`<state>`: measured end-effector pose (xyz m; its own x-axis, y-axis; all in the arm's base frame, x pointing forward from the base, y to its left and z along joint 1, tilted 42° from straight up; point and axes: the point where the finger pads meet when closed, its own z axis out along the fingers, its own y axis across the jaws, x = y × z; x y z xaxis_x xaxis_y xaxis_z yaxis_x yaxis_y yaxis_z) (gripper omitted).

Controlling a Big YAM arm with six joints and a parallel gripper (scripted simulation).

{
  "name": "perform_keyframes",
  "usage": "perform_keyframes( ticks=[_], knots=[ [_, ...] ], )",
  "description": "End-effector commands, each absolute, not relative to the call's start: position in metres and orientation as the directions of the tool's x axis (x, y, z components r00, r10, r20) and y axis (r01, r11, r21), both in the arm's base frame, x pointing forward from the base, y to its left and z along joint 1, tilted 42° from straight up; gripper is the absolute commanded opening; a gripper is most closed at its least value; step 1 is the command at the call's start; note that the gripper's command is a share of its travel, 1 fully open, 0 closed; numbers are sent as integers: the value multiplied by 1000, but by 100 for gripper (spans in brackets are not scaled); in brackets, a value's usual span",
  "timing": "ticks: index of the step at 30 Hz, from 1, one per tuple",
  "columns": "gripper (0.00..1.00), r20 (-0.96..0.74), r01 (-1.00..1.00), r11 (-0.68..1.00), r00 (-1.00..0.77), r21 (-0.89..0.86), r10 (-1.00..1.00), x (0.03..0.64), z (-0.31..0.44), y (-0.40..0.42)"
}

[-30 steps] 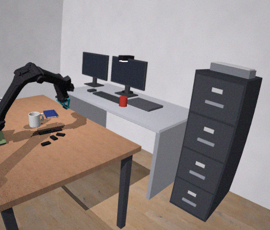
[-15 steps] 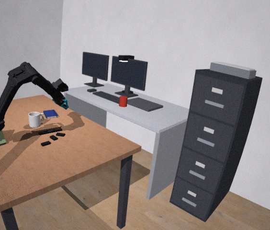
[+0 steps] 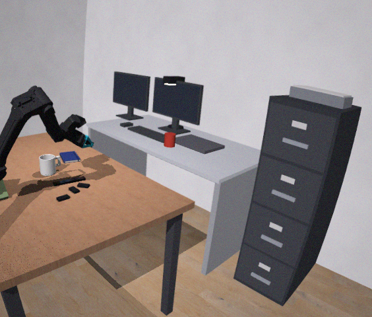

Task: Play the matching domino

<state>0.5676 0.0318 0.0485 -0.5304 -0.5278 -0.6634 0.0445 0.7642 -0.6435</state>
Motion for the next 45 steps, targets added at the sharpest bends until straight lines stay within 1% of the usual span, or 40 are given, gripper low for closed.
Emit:
perform_keyframes(
  ticks=[1,3,12,19,20,29,36,37,45],
  knots=[
    [52,-660,51,738,-492,-672,-567,578,64,28],
    [52,-679,47,761,-489,-647,-548,570,53,32],
    [52,-716,71,715,-156,-695,-681,574,57,12],
    [52,-716,71,715,-156,-695,-681,574,57,12],
    [52,-730,52,736,-199,-675,-654,569,43,10],
    [52,-718,89,715,-157,-694,-678,570,59,11],
    [52,-718,89,715,-157,-694,-678,570,59,11],
    [52,-722,75,723,-183,-687,-667,569,48,7],
    [52,-725,83,724,-174,-685,-666,566,54,11]
  ],
)
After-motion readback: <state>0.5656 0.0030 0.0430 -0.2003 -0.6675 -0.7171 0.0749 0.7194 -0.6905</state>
